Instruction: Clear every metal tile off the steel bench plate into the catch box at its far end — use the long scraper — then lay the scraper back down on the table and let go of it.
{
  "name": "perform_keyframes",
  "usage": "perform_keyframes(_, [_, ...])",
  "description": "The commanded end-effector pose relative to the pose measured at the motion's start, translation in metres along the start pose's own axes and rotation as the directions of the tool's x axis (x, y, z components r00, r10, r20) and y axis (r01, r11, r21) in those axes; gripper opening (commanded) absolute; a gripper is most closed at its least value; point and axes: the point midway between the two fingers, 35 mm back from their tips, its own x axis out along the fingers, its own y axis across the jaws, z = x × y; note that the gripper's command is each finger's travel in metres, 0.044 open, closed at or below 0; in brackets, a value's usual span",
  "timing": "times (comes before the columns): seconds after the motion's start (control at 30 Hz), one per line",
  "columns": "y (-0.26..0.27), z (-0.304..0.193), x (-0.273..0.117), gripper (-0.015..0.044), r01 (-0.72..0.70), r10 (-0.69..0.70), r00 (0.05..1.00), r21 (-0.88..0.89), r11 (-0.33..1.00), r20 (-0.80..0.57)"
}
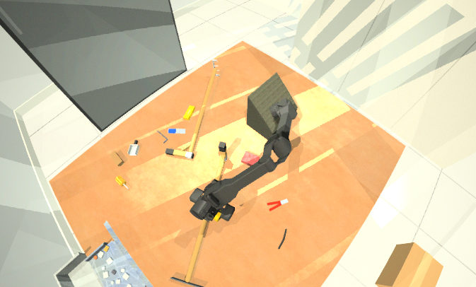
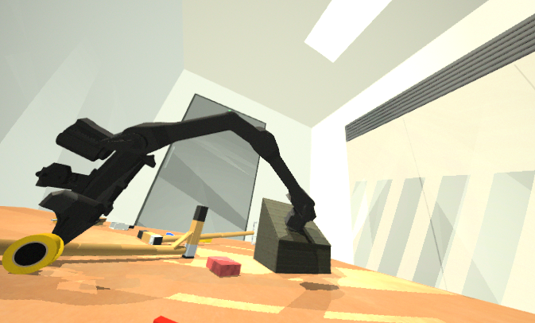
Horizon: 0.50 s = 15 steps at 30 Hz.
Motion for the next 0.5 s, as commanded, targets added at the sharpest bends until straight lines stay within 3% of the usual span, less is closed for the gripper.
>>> perform_keyframes(0.0, [-0.008, -0.001, 0.003, 0.0, 0.002, -0.002, 1.0, 0.003, 1.0, -0.004])
perform_keyframes(0.47, [-0.022, 0.002, 0.003, 0.0, 0.002, -0.002, 1.0, 0.002, 1.0, -0.004])
